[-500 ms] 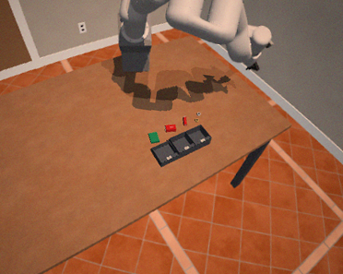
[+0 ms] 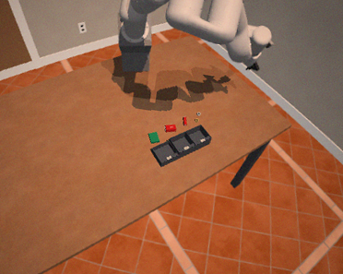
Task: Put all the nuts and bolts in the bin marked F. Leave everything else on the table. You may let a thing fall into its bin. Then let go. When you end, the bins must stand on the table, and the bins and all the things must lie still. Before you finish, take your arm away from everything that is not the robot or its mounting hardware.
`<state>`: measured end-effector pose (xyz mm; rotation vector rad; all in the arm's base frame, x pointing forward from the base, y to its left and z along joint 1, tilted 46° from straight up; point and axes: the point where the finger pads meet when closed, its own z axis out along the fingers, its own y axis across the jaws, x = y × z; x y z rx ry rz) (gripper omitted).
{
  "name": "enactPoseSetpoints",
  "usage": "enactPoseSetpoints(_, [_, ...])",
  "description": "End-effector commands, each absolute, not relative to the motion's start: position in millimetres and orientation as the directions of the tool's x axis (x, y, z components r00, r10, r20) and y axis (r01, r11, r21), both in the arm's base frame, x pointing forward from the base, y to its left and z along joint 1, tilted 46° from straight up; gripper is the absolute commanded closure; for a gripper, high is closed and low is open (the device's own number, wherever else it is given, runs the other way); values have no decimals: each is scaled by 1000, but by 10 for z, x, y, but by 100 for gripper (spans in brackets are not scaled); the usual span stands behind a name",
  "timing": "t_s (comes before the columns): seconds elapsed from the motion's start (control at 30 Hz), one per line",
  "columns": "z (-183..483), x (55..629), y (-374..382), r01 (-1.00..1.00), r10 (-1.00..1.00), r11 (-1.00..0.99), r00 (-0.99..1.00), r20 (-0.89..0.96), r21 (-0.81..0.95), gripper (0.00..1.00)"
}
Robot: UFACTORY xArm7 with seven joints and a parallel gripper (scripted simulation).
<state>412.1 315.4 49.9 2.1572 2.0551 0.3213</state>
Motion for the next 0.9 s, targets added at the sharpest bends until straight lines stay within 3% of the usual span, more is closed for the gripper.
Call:
enactPoseSetpoints(0.0, [512,4116,3176,966,998,-51,38,57,252,0])
enactPoseSetpoints(0.03, [512,4116,3176,966,998,-51,38,57,252,0])
enactPoseSetpoints(0.07, [453,4164,3141,966,998,-51,38,57,252,93])
enactPoseSetpoints(0.87, [1194,4194,2451,836,882,-466,415,223,290,93])
